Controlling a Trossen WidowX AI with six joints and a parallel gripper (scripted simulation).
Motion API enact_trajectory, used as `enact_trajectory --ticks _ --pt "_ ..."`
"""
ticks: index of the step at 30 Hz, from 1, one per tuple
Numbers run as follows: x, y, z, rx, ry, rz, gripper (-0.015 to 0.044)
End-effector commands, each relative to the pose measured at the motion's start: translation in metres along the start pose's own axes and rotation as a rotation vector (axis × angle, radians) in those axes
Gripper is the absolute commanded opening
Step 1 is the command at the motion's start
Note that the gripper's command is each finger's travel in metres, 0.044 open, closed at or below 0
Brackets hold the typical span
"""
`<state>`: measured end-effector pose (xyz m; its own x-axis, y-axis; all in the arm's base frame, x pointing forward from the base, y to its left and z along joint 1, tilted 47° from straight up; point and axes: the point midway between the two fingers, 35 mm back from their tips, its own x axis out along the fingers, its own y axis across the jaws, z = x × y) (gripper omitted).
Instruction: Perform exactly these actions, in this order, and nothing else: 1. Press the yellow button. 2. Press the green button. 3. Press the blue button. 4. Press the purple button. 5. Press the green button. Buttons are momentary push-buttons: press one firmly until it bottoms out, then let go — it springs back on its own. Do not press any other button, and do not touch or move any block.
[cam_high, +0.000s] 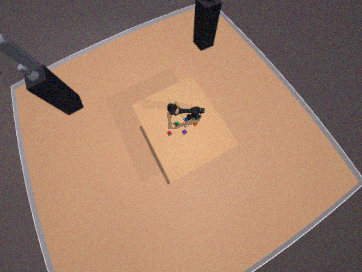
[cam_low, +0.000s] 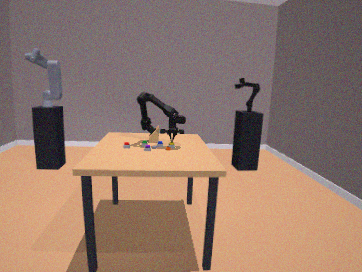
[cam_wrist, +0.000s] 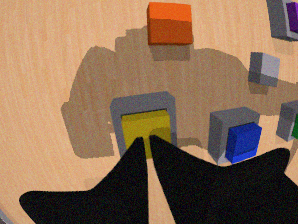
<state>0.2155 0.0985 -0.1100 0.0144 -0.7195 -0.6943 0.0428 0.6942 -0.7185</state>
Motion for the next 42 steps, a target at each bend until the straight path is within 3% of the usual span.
enact_trajectory --ticks 1,23,27,31,36,42 --pt "0.006 -0.001 -0.001 -0.007 -0.001 -0.006 0.0020" --pt "0.013 -0.002 -0.001 -0.007 -0.001 -0.006 0.0020" --pt "-0.019 -0.001 -0.001 -0.006 -0.001 -0.004 0.0020" --pt "-0.024 -0.001 -0.001 -0.007 -0.001 -0.005 0.0020" --pt "-0.081 0.000 -0.001 -0.008 0.000 -0.003 0.0020" --pt "-0.089 -0.021 0.002 -0.009 0.001 -0.002 0.0020"
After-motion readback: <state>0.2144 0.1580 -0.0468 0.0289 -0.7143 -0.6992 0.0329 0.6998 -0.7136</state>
